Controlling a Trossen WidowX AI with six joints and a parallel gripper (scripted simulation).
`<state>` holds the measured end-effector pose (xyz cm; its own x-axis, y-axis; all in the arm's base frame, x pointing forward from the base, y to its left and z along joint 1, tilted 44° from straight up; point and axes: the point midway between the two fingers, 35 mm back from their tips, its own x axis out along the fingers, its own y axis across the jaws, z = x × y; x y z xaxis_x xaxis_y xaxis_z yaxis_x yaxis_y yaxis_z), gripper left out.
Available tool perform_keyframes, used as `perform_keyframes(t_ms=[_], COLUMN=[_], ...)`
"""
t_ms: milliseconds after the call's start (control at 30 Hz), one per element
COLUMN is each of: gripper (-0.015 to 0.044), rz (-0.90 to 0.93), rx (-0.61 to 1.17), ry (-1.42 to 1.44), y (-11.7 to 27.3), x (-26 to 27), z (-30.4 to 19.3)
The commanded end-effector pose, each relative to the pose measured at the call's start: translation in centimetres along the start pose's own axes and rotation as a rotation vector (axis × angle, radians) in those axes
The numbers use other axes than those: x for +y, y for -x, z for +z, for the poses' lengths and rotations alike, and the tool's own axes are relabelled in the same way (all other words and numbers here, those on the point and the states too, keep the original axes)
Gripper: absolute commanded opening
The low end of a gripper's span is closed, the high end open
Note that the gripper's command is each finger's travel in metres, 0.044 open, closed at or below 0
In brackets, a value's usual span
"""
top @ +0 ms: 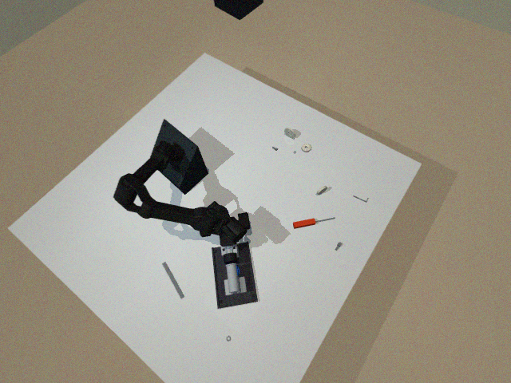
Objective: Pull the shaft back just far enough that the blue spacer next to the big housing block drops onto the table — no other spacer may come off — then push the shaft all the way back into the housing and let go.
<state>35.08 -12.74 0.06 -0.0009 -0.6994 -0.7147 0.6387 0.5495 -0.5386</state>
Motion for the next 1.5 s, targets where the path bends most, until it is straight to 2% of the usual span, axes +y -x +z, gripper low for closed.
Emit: perform_keyframes(t_ms=[0,1467], gripper=[0.0000,0.0000], rz=[0.000,-0.002], rx=[0.000,-0.001], ry=[0.000,-0.003], y=[0.0,0.1], x=[0.0,0.0], z=[0.0,1.4])
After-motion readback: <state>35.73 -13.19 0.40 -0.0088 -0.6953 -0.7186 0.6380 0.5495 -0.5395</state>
